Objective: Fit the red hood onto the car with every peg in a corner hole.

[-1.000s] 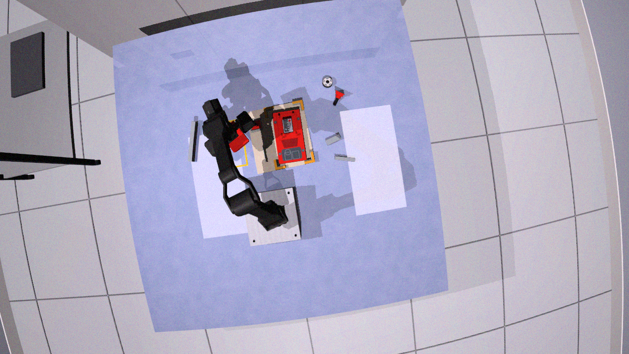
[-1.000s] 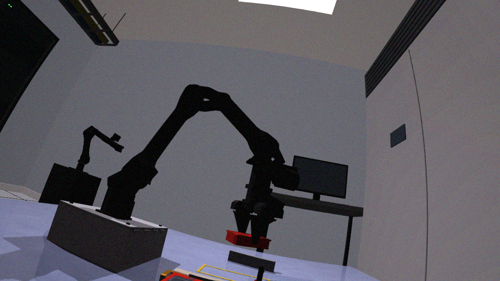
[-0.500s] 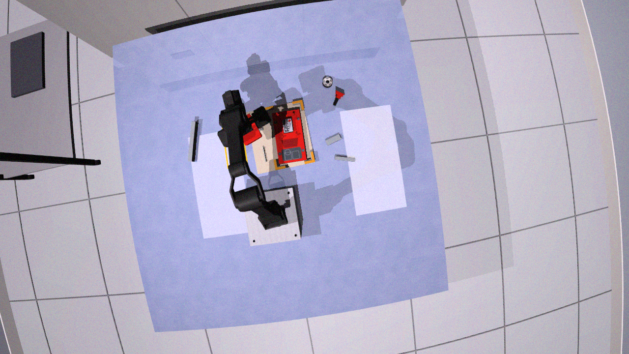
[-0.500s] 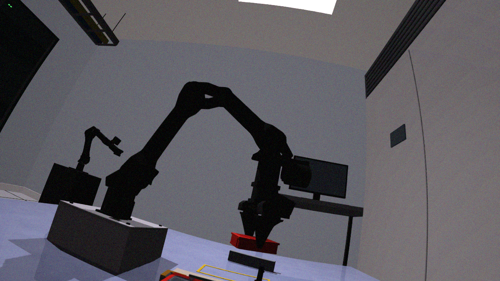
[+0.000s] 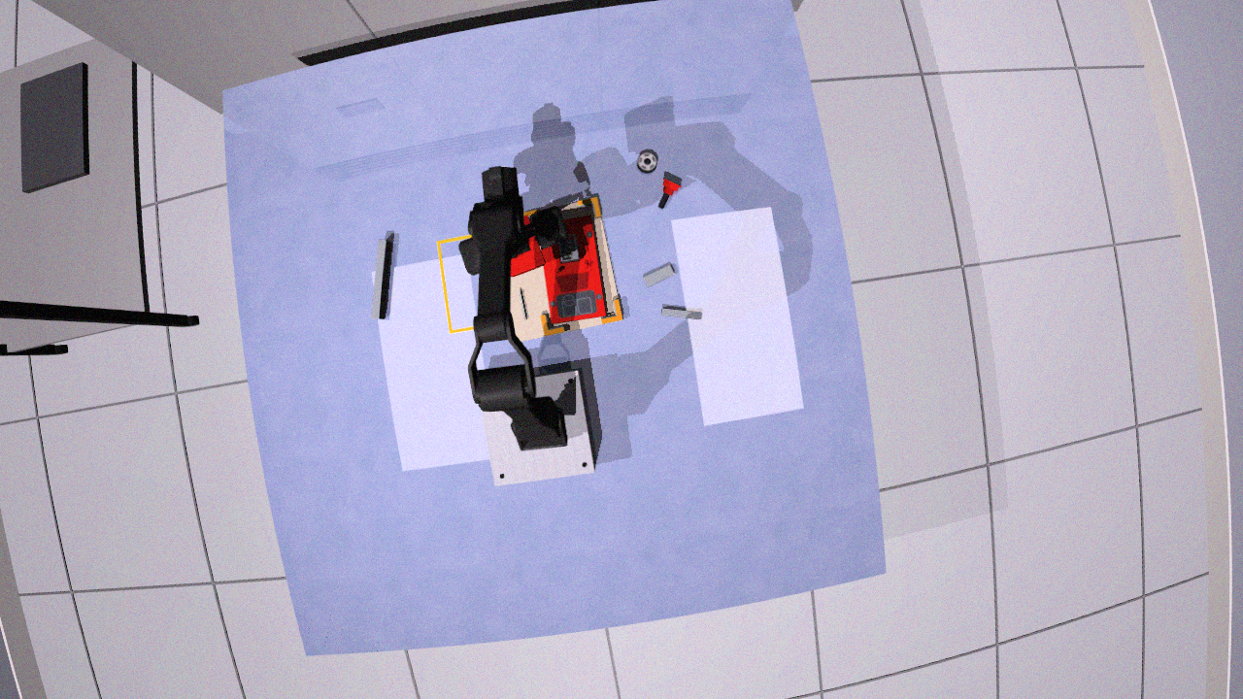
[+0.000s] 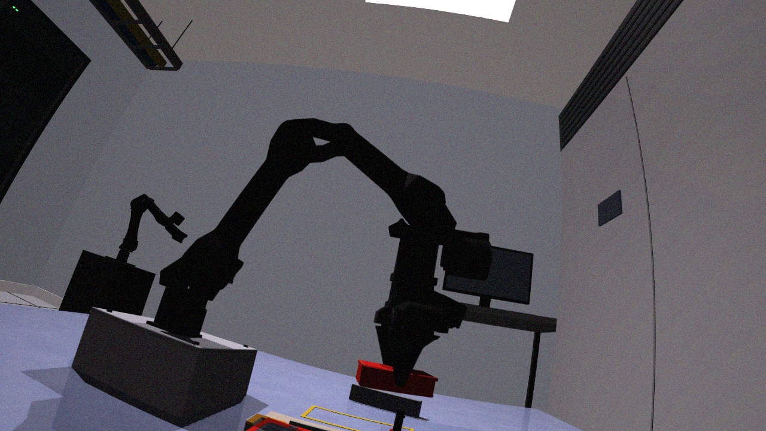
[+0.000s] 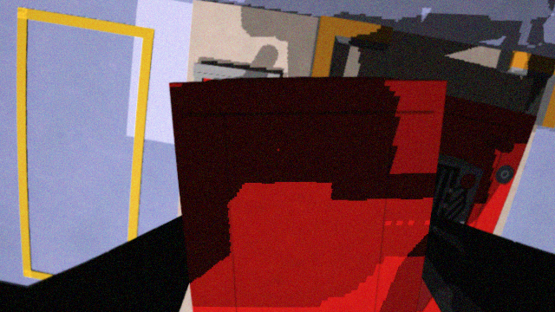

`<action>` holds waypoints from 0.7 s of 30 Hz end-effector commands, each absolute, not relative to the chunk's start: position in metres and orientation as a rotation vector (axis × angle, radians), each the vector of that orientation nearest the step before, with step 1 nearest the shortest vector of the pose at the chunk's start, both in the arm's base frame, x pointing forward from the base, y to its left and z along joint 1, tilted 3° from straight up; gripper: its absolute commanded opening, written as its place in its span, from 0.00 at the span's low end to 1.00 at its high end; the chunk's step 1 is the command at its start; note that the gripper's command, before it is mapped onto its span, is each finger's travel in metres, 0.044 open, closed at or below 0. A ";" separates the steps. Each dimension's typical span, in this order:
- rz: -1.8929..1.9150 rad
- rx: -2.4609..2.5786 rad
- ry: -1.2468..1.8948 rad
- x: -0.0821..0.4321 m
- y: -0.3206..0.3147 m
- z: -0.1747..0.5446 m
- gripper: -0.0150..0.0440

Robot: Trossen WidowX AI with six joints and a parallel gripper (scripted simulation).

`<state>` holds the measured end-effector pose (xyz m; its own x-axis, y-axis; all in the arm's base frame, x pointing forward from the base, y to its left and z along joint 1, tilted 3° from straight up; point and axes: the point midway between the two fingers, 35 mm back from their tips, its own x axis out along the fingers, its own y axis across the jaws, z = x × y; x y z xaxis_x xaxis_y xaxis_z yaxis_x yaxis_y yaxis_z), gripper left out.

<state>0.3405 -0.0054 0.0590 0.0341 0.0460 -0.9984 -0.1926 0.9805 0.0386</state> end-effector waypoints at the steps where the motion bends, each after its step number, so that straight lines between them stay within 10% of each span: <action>1: 0.153 -0.096 1.533 0.340 -0.022 0.059 0.25; 21: 0.023 0.040 1.550 0.337 -0.092 0.057 0.25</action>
